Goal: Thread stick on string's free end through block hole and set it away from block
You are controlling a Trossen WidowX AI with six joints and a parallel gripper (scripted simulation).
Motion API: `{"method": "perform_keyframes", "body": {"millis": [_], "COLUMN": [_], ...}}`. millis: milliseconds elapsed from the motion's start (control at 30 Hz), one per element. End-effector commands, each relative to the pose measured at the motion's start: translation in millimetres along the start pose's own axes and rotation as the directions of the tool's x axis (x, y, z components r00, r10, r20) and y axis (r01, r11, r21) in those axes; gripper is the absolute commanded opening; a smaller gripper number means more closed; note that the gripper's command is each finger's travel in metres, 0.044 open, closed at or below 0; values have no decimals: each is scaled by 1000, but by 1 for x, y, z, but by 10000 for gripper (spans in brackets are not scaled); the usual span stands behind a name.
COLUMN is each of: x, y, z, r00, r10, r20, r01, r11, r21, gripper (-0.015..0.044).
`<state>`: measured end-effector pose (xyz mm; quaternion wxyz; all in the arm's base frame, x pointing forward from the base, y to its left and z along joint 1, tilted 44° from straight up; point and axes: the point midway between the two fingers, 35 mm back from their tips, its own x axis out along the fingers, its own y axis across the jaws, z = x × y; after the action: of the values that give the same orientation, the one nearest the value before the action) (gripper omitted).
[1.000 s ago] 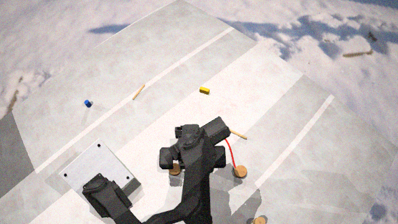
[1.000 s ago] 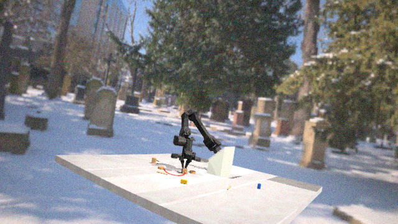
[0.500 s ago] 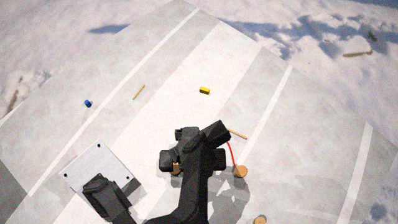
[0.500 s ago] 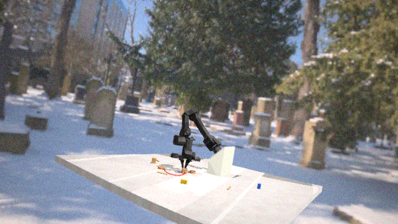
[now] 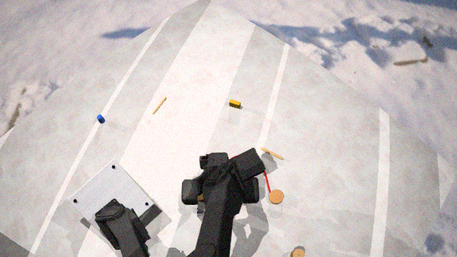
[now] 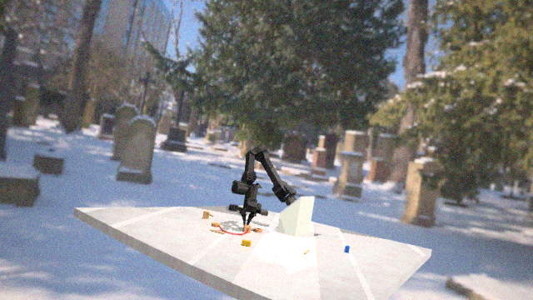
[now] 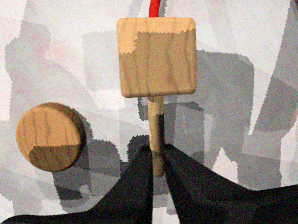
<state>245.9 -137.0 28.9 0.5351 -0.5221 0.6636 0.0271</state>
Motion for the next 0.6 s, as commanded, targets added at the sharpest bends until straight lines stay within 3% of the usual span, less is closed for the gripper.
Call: {"method": "perform_keyframes", "body": {"millis": [0,567], "x": [0,-2], "y": [2,2], "z": [-6,-29], "r00": [1000,1000], "r10": [1,-9], "r20": [3,0], "r01": [-1,9], "r11": [1000,1000], "r21": [-2,6], "gripper": [0,0]}}
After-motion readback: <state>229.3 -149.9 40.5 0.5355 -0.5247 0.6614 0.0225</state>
